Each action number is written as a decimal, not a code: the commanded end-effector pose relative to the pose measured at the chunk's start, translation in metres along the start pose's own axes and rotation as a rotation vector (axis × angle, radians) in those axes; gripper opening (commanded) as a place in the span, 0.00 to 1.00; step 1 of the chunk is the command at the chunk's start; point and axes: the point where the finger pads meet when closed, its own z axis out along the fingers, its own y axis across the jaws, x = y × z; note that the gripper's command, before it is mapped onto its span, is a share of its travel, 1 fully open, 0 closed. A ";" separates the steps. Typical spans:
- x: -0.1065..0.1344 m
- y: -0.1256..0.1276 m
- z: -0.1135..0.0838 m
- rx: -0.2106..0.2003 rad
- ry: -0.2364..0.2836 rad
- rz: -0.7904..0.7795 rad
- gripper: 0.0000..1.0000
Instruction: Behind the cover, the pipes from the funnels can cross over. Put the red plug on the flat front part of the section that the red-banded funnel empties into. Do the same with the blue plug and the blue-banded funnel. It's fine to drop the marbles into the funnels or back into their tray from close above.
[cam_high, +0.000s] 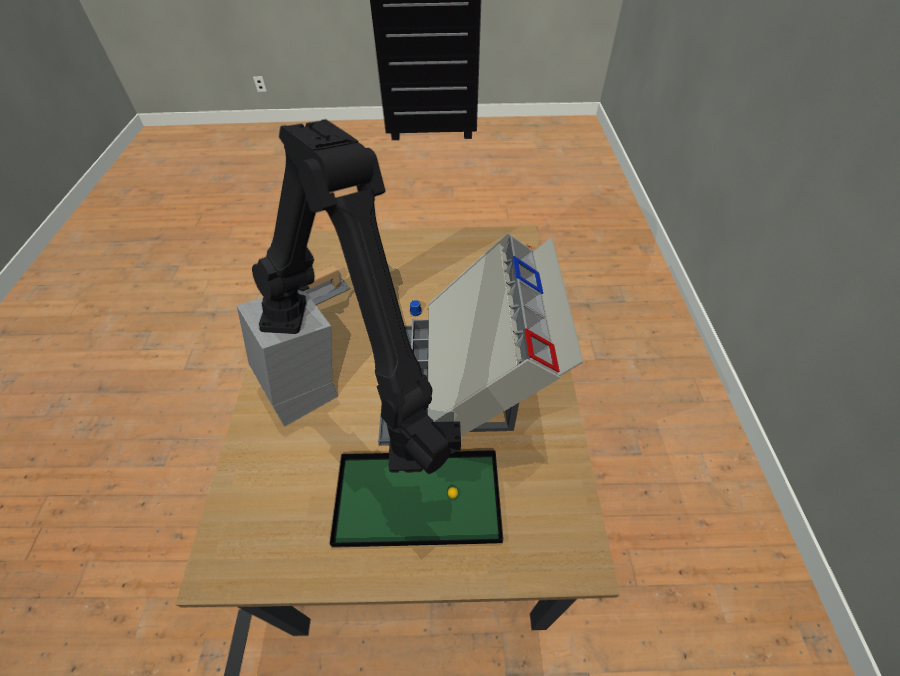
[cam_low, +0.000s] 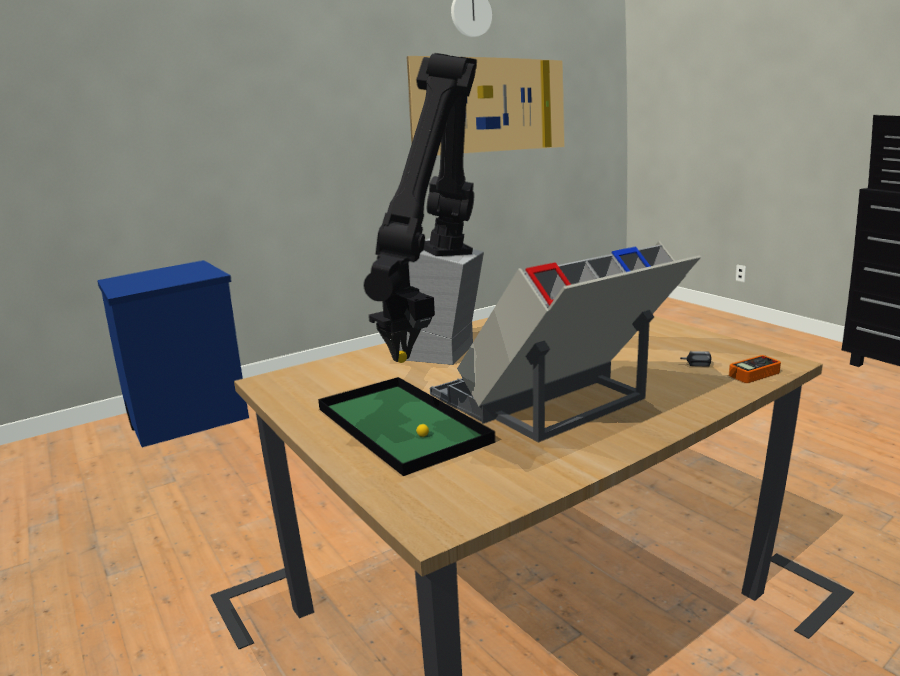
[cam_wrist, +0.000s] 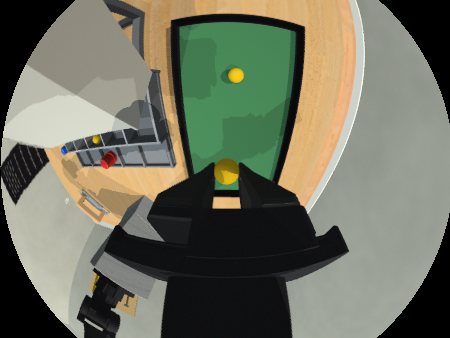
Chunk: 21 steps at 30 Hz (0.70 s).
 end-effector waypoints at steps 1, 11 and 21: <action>-0.010 -0.011 -0.015 0.028 -0.026 -0.011 0.00; -0.007 0.004 -0.011 0.008 -0.009 -0.008 0.00; -0.023 0.005 -0.025 0.030 -0.029 -0.010 0.00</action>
